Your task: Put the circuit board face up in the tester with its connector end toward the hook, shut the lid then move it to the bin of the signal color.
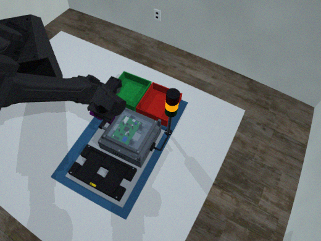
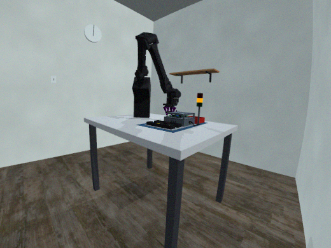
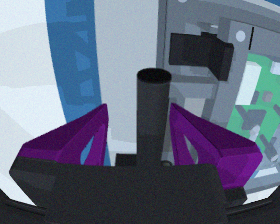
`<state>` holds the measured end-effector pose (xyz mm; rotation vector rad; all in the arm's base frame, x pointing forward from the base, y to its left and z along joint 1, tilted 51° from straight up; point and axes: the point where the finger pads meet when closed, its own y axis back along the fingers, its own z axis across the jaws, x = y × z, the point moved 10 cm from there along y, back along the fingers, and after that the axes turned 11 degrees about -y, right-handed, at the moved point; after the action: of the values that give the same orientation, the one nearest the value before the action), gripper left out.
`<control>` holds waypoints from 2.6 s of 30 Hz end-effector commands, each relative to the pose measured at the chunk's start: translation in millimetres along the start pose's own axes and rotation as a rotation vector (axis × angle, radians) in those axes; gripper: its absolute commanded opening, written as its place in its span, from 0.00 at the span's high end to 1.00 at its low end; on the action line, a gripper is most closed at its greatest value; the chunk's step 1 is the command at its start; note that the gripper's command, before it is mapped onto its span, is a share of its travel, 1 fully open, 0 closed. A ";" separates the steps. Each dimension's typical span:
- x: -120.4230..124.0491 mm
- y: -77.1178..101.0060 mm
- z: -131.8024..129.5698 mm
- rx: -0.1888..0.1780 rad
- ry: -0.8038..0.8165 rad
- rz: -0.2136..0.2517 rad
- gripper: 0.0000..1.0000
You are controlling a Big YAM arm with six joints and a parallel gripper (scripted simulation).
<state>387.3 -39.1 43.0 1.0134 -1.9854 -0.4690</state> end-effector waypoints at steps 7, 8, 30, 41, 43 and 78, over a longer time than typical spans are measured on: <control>6.3 -4.9 -9.3 0.010 -0.018 0.009 0.52; 7.4 -3.1 -10.6 0.011 -0.021 0.009 0.52; -0.5 96.9 -12.4 0.029 -0.021 -0.009 0.52; -0.2 125.0 -10.9 0.028 -0.021 -0.009 0.52; -0.2 126.3 -11.9 0.029 -0.023 -0.010 0.52; -2.2 121.7 -9.6 0.019 -0.017 -0.007 0.00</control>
<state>334.6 29.2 121.6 1.0101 -2.0008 -0.4685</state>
